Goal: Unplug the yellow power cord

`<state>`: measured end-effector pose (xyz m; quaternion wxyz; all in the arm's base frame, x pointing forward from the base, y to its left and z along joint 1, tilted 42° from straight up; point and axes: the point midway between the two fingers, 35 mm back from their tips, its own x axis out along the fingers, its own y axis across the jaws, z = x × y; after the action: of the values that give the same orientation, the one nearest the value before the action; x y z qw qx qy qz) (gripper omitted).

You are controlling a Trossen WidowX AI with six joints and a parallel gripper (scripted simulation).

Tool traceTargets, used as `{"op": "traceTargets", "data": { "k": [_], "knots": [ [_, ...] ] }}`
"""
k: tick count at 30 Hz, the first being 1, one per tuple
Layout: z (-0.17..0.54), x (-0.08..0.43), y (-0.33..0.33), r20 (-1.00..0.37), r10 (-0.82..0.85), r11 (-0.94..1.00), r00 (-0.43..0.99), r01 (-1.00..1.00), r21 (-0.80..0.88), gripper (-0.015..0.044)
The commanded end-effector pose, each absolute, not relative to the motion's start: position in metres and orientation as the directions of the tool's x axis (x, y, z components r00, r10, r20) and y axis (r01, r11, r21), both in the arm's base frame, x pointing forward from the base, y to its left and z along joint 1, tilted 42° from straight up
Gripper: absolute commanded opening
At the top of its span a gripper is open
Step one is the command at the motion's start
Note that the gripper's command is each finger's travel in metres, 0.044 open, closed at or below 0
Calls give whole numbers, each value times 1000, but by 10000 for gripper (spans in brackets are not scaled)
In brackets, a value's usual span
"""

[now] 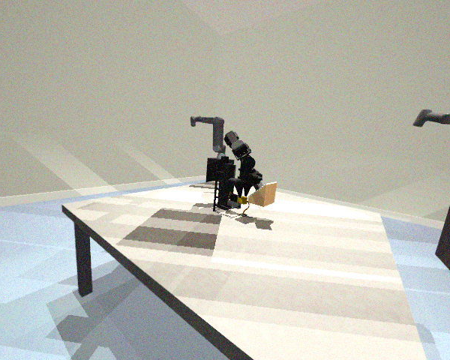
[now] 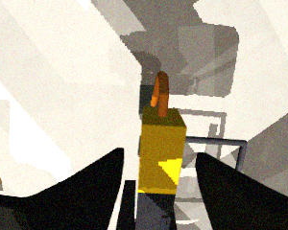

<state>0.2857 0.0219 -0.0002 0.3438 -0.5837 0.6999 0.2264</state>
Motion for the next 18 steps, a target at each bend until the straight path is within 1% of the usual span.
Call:
{"op": "traceTargets", "data": {
  "k": [1, 6, 10, 18],
  "knots": [
    [1, 286, 21, -745, -662, 213, -80, -973, -85, 315],
    [-8, 292, 39, -747, -660, 213, -80, -973, -85, 440],
    [-28, 299, 71, -747, -660, 213, -79, -973, -85, 440],
    [-29, 299, 73, -747, -660, 214, -79, -973, -85, 440]
  ]
}}
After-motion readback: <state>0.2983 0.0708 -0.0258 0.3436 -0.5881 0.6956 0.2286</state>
